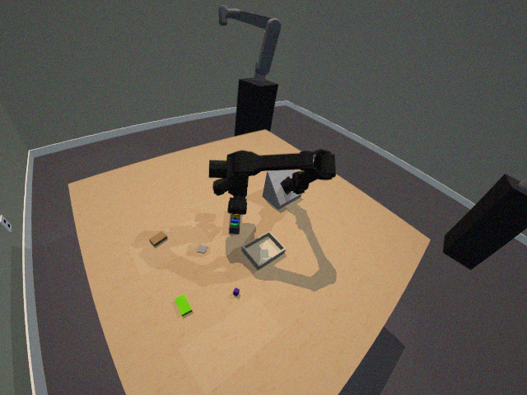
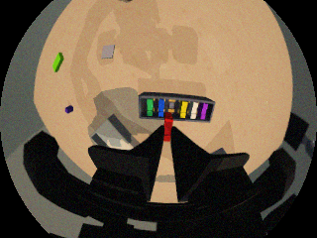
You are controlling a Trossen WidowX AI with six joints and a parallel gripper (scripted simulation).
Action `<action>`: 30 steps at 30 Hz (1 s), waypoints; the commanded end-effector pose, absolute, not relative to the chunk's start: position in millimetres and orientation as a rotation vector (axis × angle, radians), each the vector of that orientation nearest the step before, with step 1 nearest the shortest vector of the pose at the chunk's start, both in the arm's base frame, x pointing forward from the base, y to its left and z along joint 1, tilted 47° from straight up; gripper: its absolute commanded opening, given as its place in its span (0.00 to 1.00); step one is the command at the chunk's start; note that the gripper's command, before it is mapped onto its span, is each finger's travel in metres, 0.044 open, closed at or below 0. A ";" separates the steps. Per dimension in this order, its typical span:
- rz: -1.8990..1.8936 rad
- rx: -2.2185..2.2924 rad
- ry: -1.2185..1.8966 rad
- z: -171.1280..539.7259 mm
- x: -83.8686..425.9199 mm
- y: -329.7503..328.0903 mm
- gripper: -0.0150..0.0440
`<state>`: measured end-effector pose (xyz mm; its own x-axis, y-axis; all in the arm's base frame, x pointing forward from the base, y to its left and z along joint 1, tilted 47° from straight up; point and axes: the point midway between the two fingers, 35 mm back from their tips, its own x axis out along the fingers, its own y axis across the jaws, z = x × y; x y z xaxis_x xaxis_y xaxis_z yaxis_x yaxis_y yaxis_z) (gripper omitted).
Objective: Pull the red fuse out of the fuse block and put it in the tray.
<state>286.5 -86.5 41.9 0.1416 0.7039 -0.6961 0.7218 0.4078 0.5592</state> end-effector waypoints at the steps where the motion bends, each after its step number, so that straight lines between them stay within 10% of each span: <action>1: -0.018 1.289 1.556 64.5 295.9 -70.1 0.25; 30: 0.000 1.300 1.558 156.1 301.7 32.0 0.25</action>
<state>302.4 27.7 157.8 0.1507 0.7070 -0.6909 0.7076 0.4109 0.5749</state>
